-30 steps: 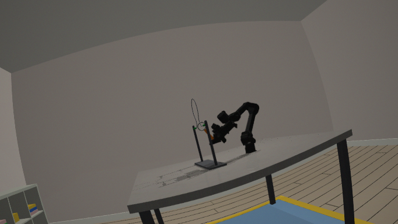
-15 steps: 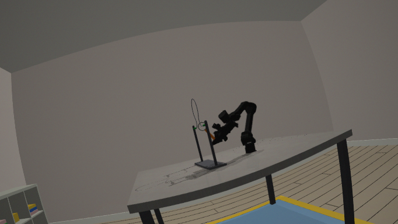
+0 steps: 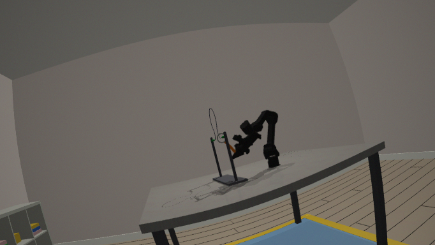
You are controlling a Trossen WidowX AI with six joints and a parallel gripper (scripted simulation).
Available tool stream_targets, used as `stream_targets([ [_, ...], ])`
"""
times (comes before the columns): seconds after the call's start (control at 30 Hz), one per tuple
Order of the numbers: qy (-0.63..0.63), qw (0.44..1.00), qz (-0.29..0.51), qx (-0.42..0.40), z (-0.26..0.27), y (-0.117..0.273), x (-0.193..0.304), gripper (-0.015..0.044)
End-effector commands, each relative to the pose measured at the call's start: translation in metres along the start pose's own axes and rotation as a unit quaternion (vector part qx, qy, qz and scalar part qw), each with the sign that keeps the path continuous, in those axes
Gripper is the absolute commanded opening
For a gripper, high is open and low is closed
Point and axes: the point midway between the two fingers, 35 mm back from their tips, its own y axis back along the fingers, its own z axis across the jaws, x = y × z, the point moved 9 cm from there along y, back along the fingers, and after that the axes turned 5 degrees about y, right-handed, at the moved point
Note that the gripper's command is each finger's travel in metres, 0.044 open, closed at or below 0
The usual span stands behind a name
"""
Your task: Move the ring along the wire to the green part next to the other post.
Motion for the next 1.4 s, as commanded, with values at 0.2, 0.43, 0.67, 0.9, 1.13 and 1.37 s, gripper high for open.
stream_targets([
  [0.2,-0.004,1.0,-0.003,0.001,0.012,0.001,-0.003,-0.015],
  [0.43,-0.004,1.0,-0.003,0.002,0.019,0.002,-0.003,-0.015],
  [0.67,-0.004,1.0,-0.004,0.002,0.026,0.003,-0.004,-0.015],
  [0.9,-0.005,1.0,-0.004,0.003,0.033,0.004,-0.004,-0.015],
  [1.13,-0.005,1.0,-0.005,0.003,0.04,0.005,-0.005,-0.015],
  [1.37,-0.005,1.0,-0.005,0.004,0.043,0.004,-0.003,-0.015],
])
